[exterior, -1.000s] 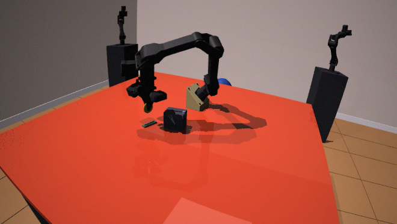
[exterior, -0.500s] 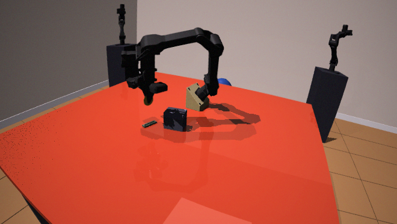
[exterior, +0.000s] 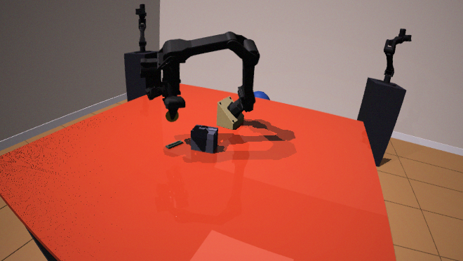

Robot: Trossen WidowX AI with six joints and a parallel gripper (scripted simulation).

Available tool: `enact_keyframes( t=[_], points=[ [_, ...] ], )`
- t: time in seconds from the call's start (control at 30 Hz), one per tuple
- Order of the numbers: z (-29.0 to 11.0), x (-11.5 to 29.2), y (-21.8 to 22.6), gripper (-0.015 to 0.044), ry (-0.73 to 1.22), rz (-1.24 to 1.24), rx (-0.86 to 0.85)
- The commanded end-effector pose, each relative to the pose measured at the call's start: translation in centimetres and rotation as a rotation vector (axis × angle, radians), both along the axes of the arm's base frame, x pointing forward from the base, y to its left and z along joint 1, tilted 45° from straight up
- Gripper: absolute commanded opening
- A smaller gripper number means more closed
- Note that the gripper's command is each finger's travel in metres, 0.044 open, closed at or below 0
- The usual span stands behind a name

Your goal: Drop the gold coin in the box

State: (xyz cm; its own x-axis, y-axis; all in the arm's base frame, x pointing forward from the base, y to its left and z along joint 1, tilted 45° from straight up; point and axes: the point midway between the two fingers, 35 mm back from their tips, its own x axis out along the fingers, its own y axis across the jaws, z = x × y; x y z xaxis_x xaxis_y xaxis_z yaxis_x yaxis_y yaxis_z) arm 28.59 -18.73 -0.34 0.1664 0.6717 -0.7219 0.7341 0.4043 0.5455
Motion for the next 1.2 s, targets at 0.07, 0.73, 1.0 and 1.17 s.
enact_keyframes(
  t=[0.07, 0.73, 1.0, 1.17],
  points=[
    [-0.2, -0.1, -0.2, 0.0000, 0.150, -0.155, 0.033],
    [-0.3, -0.1, -0.5, 0.0000, 0.416, -0.442, 0.098],
    [1.2, -0.4, 0.9, 0.0000, 0.417, -0.442, 0.098],
    [2.0, -0.7, 1.8, 0.0000, 0.412, -0.432, 0.091]
  ],
)
